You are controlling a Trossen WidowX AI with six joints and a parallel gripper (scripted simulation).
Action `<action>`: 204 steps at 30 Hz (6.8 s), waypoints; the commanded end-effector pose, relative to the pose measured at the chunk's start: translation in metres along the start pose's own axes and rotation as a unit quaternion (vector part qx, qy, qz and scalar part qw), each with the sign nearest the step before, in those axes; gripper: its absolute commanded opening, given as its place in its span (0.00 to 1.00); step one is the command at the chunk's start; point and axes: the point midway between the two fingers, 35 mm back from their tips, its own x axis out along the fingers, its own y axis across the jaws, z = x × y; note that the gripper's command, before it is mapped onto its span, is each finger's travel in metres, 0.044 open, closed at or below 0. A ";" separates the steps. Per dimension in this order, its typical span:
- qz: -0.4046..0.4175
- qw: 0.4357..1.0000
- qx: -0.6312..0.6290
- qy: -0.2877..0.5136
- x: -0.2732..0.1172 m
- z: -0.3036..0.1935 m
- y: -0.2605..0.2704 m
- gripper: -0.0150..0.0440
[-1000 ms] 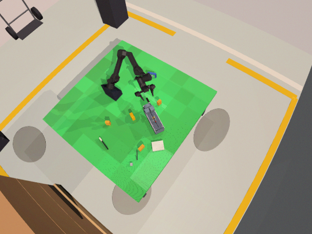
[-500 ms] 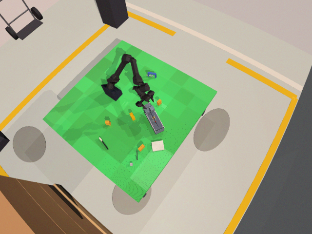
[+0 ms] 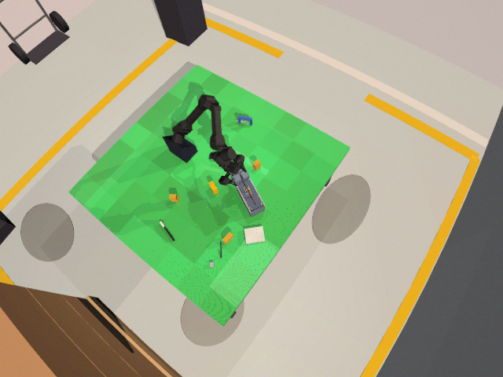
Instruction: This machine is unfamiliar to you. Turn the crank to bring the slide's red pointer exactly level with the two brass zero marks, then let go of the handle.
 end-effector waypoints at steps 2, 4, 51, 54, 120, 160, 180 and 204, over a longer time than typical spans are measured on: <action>0.004 1.000 0.004 0.010 0.024 -0.025 -0.003 1.00; 0.004 1.000 0.004 0.010 0.025 -0.026 -0.003 1.00; -0.146 0.979 0.141 -0.002 -0.040 -0.030 0.092 1.00; -0.166 0.973 0.160 -0.013 -0.047 -0.038 0.103 1.00; -0.204 0.957 0.200 -0.043 0.026 -0.136 0.120 0.91; -0.204 0.957 0.201 -0.042 0.040 -0.147 0.121 0.25; -0.204 0.957 0.201 -0.042 0.051 -0.165 0.109 0.25; -0.204 0.957 0.201 -0.042 0.051 -0.172 0.101 0.25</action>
